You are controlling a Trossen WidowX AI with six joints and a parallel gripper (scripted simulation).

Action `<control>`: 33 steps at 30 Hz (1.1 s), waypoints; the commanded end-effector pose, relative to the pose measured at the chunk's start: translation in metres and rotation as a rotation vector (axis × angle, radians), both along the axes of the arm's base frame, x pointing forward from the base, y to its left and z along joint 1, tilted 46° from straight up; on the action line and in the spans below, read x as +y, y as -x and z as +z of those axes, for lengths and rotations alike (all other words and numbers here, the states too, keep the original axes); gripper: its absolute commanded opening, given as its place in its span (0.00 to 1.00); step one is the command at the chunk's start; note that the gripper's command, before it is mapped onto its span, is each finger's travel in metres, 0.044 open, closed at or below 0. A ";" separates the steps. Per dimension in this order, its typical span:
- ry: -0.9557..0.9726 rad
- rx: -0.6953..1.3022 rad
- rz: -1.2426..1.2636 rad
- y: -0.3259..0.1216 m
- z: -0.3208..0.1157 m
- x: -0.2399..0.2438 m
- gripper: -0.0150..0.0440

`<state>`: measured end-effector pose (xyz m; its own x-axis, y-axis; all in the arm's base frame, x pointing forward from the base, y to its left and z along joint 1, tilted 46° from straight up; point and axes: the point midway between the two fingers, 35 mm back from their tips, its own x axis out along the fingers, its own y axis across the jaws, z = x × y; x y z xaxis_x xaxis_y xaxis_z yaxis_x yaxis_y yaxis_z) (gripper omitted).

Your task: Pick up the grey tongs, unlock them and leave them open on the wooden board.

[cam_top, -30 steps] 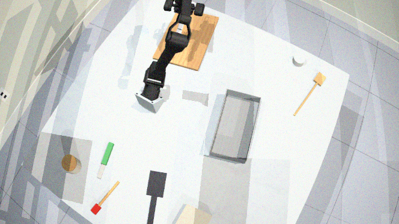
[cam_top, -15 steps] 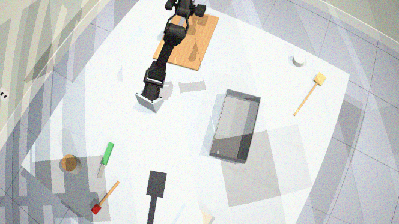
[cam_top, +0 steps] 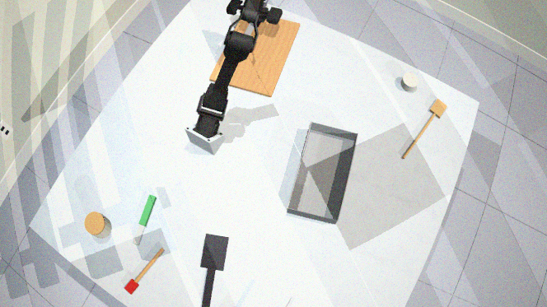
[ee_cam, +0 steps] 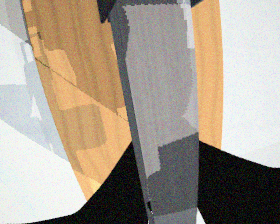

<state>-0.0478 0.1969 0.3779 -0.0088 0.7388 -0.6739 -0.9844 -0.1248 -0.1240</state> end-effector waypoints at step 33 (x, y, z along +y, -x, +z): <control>0.003 -0.005 0.005 0.006 -0.037 0.045 0.00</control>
<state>-0.0530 0.2384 0.3441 -0.0067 0.7381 -0.6747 -0.9842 -0.1244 -0.1263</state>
